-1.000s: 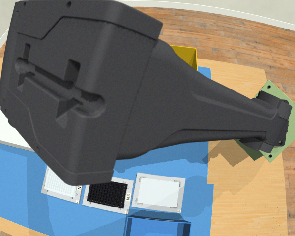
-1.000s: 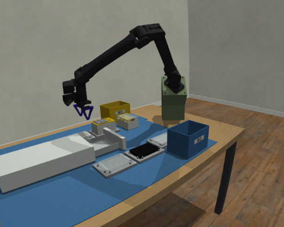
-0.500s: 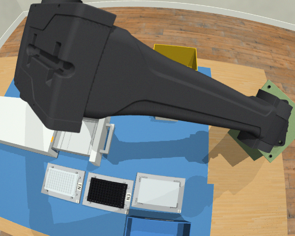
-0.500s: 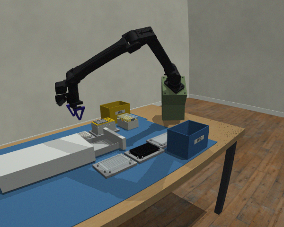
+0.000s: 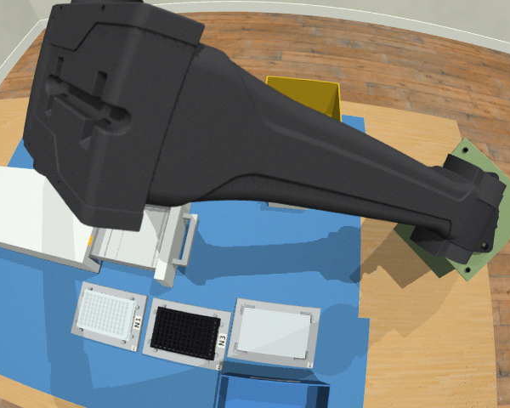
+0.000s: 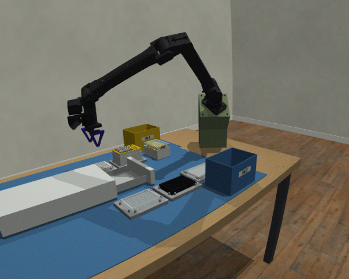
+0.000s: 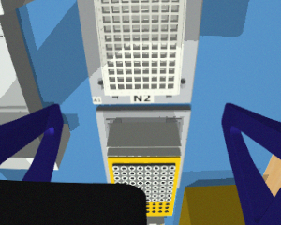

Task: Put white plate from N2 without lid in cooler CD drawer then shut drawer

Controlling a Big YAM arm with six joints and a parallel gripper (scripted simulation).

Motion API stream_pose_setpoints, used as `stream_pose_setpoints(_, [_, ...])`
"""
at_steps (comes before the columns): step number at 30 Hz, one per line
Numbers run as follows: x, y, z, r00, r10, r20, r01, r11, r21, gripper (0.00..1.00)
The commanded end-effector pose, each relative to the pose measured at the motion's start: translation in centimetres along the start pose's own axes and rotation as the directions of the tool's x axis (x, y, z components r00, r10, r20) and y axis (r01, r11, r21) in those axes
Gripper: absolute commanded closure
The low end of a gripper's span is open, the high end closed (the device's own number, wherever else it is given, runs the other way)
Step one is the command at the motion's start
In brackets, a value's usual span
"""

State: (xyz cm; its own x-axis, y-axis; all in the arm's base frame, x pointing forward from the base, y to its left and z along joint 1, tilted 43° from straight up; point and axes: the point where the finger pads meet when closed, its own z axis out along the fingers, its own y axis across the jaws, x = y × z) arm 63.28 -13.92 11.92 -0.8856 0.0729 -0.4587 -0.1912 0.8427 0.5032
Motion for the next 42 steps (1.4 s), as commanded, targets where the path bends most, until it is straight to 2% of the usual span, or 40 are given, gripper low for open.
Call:
stream_pose_setpoints(1, [-2.9, 0.7, -2.2, 0.997, -0.063, 0.053, 0.062, 0.998, 0.020, 0.00])
stream_pose_setpoints(32, [-2.9, 0.7, -2.2, 0.997, -0.063, 0.053, 0.062, 0.998, 0.020, 0.00])
stream_pose_setpoints(35, [-2.5, 0.5, -0.2, 0.998, -0.053, 0.037, 0.053, 0.999, 0.010, 0.00])
stream_pose_setpoints(39, [-2.5, 0.5, 0.1, 0.998, -0.041, 0.037, 0.040, 0.999, 0.010, 0.00])
stream_pose_setpoints(40, [-2.5, -0.3, -1.0, 0.998, -0.029, 0.049, 0.028, 0.999, 0.021, 0.00])
stream_pose_setpoints(42, [-2.3, 0.0, -0.2, 0.999, -0.032, 0.043, 0.031, 0.999, 0.017, 0.00])
